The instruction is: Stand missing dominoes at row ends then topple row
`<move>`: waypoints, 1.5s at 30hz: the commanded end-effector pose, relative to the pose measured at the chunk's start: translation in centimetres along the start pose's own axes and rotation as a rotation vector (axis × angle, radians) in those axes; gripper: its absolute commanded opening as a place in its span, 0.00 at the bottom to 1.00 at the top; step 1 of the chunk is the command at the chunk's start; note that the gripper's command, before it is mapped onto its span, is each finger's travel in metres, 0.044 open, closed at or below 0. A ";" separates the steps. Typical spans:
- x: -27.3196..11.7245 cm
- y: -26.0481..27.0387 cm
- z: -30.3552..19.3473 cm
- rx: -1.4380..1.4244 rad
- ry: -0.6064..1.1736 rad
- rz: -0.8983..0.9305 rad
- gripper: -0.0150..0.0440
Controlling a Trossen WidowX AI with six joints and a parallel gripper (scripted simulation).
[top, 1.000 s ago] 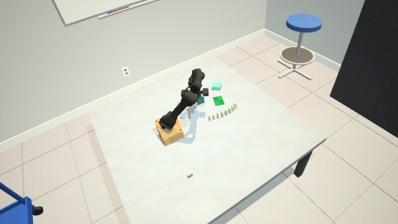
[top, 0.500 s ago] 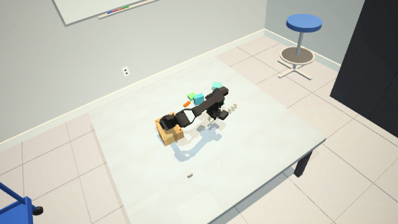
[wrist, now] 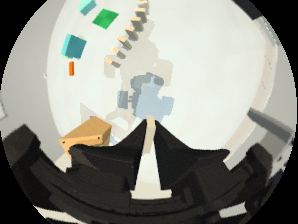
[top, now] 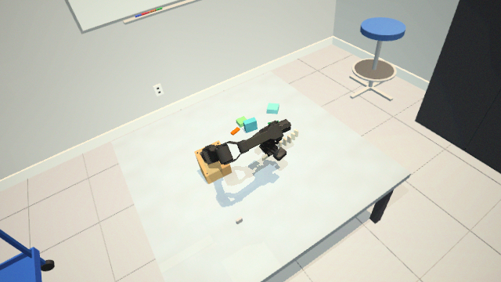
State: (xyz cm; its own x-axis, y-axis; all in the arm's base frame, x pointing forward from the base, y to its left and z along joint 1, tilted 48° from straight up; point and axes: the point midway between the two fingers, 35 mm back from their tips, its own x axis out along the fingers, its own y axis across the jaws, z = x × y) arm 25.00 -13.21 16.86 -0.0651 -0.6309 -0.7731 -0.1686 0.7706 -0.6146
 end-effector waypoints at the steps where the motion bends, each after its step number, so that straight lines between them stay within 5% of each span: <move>1: 1.1 0.6 -0.2 0.021 -0.047 0.094 0.30; 23: 4.7 2.0 1.1 0.089 -0.476 0.422 0.30; 45: 4.3 -0.4 0.6 0.066 -1.047 0.340 0.30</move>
State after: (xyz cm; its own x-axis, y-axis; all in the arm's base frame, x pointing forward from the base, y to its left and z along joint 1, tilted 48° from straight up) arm 25.65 -16.06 12.95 0.7145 -0.0316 -0.6989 -0.2318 0.9319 -0.2791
